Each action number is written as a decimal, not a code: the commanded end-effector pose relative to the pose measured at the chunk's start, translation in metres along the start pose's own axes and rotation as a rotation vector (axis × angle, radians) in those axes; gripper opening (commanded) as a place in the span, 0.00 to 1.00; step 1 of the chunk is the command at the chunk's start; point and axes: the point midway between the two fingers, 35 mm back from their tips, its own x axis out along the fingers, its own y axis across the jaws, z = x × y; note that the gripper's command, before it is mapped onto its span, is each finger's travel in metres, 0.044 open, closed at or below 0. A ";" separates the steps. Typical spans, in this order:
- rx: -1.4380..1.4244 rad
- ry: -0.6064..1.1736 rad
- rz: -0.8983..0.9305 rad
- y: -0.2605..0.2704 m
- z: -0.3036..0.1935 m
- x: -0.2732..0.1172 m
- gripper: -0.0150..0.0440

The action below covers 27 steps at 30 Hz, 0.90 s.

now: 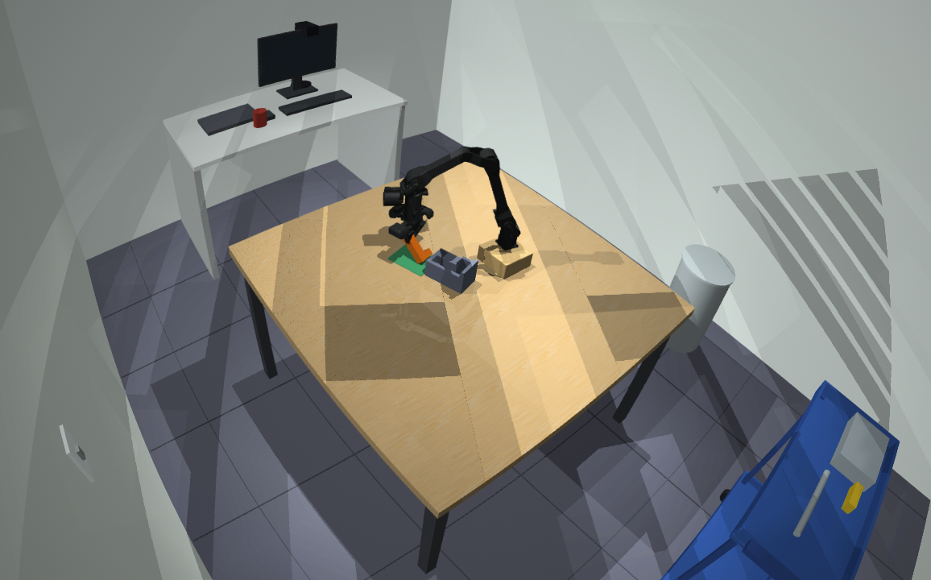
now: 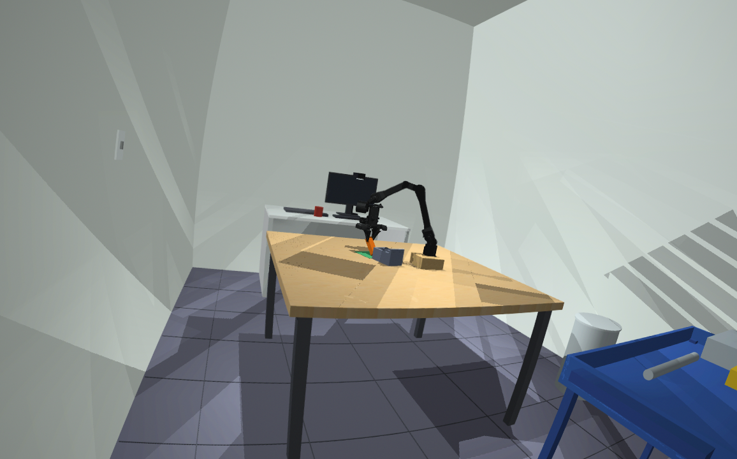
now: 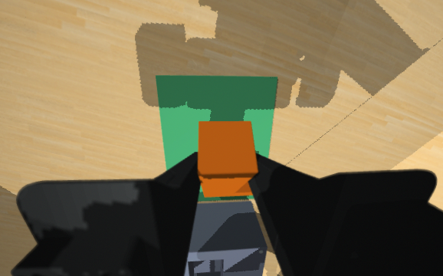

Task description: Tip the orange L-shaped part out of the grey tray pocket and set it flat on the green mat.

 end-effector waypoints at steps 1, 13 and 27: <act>0.000 0.000 0.000 0.000 0.000 0.000 0.25; -0.001 0.000 0.000 0.001 0.001 -0.013 0.79; -0.007 -0.011 0.010 0.002 0.003 -0.083 0.93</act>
